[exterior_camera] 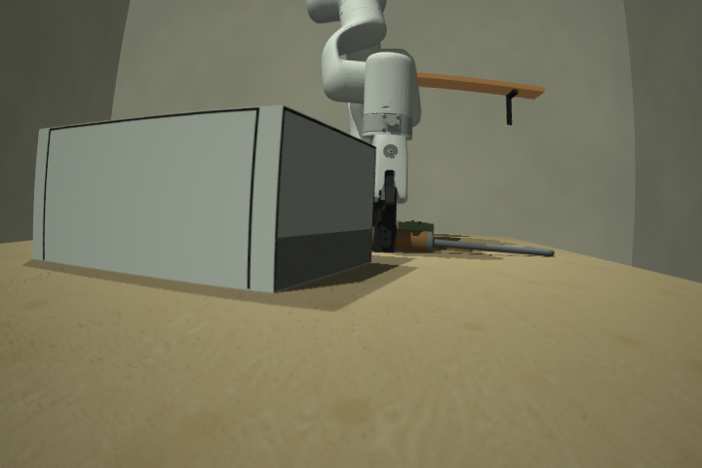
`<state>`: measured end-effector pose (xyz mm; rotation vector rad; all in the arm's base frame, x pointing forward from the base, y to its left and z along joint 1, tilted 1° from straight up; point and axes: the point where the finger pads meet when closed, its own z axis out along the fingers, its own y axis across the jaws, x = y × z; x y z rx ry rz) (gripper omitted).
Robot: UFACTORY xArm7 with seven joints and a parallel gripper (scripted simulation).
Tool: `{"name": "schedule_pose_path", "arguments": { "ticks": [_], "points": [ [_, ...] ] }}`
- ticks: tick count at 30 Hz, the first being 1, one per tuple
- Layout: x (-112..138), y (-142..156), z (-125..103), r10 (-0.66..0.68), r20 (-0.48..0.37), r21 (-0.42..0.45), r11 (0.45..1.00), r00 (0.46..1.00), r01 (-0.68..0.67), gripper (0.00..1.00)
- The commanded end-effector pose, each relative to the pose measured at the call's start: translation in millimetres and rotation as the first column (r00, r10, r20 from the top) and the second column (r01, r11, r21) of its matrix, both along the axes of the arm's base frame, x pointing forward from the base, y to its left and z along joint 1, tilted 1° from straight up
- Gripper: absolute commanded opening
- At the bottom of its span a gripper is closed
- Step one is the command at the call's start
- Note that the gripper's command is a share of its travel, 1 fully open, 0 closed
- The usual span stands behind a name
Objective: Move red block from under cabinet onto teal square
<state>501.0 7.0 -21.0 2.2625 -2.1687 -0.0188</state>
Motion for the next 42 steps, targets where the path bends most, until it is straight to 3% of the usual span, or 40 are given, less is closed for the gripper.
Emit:
{"name": "schedule_pose_path", "arguments": {
  "ticks": [1, 42],
  "points": [
    [0.6, 0.0, 0.8, 0.000, 0.002, 0.000, 1.000, 1.000, 0.000, 0.00],
    [0.5, -0.2, 4.8, -0.002, 0.002, 0.000, 1.000, 1.000, 0.002, 0.00]
  ]
}}
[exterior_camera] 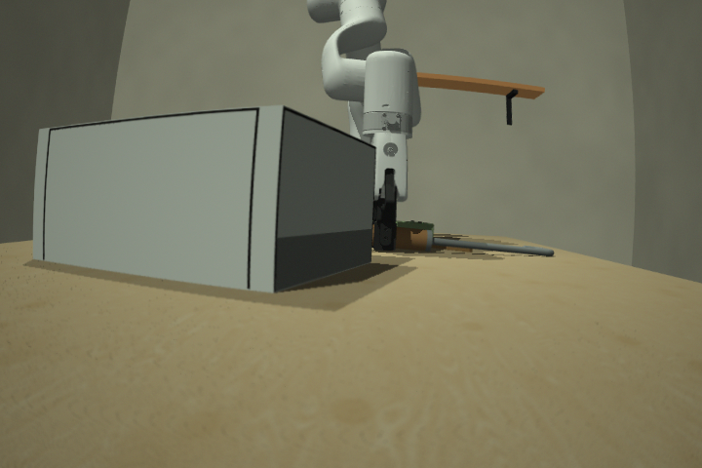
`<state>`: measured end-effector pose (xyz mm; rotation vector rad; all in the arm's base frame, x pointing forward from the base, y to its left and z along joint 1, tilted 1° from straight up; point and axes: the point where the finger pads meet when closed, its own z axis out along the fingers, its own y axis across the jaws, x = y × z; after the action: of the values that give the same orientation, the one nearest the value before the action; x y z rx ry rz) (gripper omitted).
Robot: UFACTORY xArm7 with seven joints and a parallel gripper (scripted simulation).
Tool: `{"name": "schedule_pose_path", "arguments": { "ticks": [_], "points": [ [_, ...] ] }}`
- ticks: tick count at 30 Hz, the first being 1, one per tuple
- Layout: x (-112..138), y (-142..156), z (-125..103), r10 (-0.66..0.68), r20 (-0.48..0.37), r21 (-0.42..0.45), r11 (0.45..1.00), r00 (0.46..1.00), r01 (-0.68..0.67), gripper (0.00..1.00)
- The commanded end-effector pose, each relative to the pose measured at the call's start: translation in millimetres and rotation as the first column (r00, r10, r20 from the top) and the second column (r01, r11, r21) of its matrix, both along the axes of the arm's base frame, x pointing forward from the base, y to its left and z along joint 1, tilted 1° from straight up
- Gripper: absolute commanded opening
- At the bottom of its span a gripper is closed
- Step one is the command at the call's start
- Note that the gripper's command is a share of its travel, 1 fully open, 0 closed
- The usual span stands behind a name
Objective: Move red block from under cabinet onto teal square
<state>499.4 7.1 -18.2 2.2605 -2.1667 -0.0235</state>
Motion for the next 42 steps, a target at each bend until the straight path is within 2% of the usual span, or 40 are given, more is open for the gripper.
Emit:
{"name": "schedule_pose_path", "arguments": {
  "ticks": [1, 23, 42],
  "points": [
    [2, 0, 2, -0.004, 0.006, 0.000, 1.000, 1.000, 0.004, 0.00],
    [-6, -7, 2, -0.101, 0.006, -0.001, 0.995, 0.995, 0.101, 0.00],
    [-29, -26, 2, -0.357, 0.006, -0.005, 0.934, 0.934, 0.357, 0.00]
  ]
}}
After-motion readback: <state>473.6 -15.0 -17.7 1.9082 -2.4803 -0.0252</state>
